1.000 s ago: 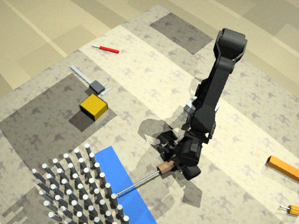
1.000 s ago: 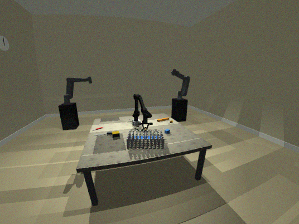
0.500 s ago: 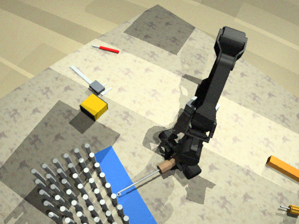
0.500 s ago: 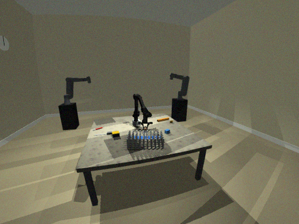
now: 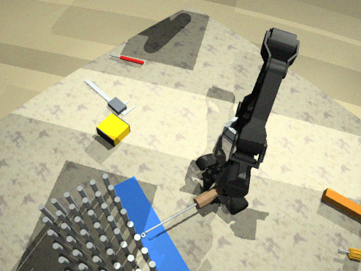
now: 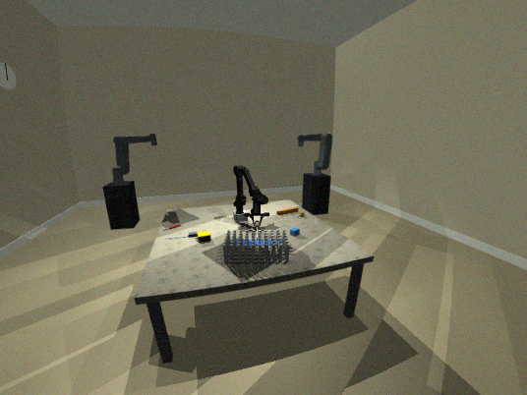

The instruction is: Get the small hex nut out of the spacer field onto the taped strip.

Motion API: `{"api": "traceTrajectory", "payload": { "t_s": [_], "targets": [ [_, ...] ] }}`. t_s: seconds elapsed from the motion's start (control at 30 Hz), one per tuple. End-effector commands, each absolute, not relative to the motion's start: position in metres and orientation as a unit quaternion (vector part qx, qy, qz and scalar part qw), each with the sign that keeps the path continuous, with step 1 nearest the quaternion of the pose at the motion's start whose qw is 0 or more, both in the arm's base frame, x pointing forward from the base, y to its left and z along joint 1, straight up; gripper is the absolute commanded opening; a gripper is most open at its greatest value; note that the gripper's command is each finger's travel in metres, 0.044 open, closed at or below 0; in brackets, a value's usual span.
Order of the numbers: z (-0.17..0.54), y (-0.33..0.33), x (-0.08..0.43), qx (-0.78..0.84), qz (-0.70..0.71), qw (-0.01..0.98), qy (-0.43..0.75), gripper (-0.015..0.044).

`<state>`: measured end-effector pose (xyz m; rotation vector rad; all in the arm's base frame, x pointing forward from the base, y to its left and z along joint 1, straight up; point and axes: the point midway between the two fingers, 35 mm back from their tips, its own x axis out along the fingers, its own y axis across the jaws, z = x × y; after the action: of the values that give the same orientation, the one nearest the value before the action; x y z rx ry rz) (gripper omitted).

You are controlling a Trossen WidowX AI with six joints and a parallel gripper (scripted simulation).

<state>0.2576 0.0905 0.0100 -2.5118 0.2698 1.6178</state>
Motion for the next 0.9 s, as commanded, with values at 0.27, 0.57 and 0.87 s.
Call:
{"api": "traceTrajectory", "payload": {
  "t_s": [0.27, 0.57, 0.87],
  "targets": [
    [0.018, 0.094, 0.231, -0.834, 0.539, 0.07, 0.094, 0.0],
    [0.06, 0.098, 0.24, -0.835, 0.538, 0.07, 0.094, 0.0],
    [0.109, 0.098, 0.241, -0.835, 0.538, 0.07, 0.093, 0.0]
  ]
}}
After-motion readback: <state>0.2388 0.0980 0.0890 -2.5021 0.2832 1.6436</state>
